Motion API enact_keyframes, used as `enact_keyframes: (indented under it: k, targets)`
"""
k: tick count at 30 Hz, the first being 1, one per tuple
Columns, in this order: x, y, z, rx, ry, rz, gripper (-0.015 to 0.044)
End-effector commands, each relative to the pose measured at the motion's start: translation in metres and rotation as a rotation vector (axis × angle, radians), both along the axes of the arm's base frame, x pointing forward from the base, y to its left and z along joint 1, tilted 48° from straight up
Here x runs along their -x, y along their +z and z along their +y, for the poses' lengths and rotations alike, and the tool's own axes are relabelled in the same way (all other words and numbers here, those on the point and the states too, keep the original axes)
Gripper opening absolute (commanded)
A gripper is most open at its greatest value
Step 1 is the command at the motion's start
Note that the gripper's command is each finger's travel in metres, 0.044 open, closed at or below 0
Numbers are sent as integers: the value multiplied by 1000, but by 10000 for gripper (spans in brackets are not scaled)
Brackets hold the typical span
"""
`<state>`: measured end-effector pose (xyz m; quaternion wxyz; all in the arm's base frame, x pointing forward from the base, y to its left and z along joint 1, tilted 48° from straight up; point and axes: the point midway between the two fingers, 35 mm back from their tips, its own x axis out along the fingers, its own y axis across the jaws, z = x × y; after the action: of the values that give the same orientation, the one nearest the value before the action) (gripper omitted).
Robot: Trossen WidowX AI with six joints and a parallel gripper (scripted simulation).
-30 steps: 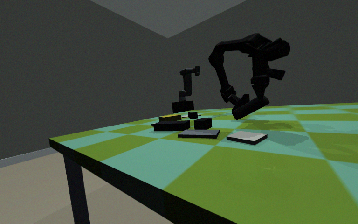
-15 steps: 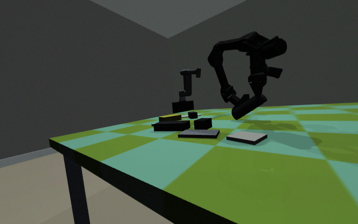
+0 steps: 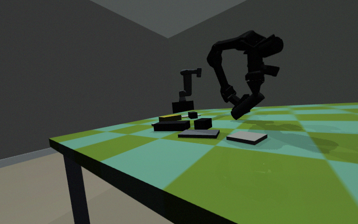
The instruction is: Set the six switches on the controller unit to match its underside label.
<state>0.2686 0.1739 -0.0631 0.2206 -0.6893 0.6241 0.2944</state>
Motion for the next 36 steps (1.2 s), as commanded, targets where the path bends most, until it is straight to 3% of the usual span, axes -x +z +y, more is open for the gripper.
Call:
enact_keyframes:
  k: [1,36]
  targets:
    - [-1,8,0,-3,1,-8,336]
    - [-3,33,-5,-2,1,-7,336]
